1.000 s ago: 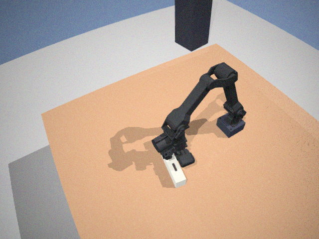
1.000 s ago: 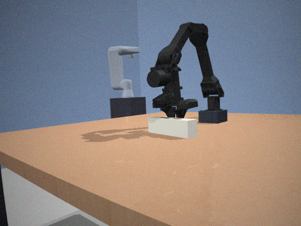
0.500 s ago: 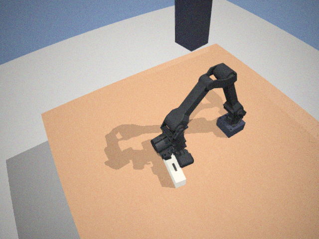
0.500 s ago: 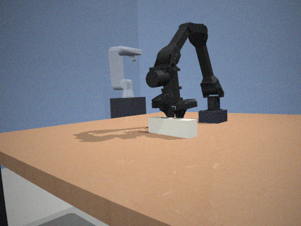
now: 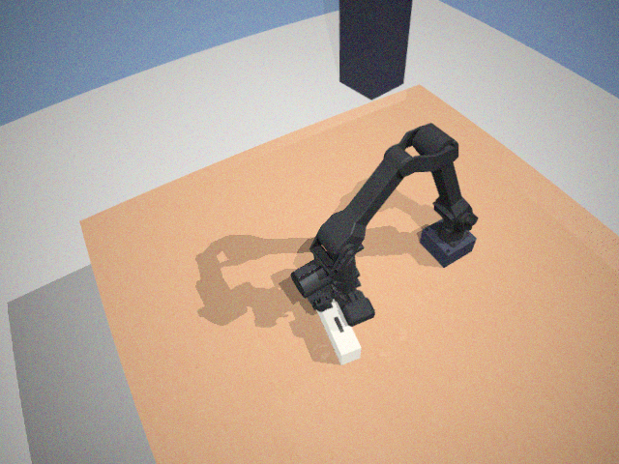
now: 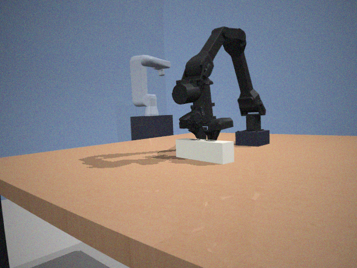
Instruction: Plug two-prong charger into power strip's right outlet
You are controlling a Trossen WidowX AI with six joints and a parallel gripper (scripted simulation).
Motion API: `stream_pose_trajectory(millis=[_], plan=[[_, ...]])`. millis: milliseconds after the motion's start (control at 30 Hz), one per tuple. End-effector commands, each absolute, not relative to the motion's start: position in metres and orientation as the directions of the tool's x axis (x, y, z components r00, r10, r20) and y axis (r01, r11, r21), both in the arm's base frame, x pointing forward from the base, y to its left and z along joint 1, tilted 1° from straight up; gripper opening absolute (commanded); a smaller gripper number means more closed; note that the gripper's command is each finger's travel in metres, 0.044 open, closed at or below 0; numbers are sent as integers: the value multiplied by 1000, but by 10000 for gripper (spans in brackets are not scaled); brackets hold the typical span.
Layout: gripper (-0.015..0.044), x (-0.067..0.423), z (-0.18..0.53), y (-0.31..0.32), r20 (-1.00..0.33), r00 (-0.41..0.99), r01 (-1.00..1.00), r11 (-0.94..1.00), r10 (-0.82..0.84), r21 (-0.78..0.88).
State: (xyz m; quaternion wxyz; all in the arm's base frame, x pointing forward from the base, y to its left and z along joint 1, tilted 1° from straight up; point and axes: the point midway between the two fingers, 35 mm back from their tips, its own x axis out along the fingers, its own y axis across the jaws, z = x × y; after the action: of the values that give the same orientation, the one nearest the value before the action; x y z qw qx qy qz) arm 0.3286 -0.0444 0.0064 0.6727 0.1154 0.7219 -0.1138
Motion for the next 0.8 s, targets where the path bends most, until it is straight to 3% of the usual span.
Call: stream_pose_trajectory(millis=[0,233,767], plan=[[0,329,6,-44,-998,-67,320,947,13,-9],[0,329,6,-44,-998,-67,320,947,13,-9],[420,329,6,-44,-998,-67,320,947,13,-9]])
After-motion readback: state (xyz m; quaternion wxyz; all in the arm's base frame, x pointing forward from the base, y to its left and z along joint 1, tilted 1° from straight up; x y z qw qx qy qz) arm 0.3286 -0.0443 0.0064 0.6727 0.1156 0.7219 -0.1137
